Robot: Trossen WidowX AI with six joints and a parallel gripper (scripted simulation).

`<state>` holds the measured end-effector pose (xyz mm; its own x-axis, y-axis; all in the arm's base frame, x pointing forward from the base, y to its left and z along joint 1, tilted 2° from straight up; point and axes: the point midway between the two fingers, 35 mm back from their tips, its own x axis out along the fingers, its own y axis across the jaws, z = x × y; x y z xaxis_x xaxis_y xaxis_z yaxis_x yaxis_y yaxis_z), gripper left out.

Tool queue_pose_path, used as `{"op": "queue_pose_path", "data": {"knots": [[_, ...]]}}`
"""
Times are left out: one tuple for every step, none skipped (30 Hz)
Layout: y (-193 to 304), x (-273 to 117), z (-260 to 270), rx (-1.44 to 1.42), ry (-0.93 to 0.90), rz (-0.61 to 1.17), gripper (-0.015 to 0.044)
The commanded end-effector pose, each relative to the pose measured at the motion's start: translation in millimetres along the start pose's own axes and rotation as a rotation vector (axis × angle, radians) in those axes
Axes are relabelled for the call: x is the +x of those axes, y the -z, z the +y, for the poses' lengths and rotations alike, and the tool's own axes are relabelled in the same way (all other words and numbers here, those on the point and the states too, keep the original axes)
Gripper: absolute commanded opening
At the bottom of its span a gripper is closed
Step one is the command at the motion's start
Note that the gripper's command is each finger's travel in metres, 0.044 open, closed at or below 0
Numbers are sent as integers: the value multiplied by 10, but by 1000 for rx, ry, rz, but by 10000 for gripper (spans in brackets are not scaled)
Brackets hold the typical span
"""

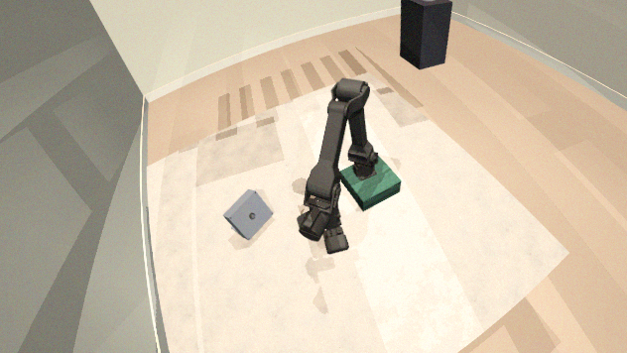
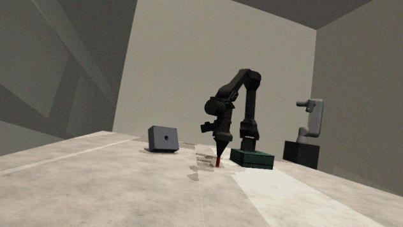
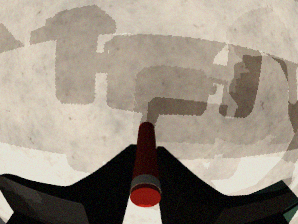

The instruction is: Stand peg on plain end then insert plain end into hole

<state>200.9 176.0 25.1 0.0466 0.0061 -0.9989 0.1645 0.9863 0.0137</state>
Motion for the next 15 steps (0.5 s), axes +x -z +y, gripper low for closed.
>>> {"op": "queue_pose_path", "data": {"knots": [[-17, -114, 22, -1, -7, -4, 0], [-20, -158, 25, -1, -6, -4, 0], [-22, -203, 27, -1, -6, -3, 0], [-24, -248, 29, -1, -6, -3, 0], [-25, -290, 30, -1, -6, -3, 0], [-27, -332, 31, -1, -6, -2, 0], [-28, -374, 33, -2, -5, -2, 0], [-30, -416, 34, -2, -5, -1, 0], [-31, -457, 34, -2, -5, -1, 0], [-33, -495, 35, -2, -5, -1, 0], [-34, -532, 35, -2, -5, 0, 0], [-35, -570, 36, -2, -5, 0, 0], [-36, -608, 35, -3, -4, 0, 0], [-38, -645, 35, -3, -4, 1, 0], [-38, -684, 34, -3, -4, 1, 0]]}}
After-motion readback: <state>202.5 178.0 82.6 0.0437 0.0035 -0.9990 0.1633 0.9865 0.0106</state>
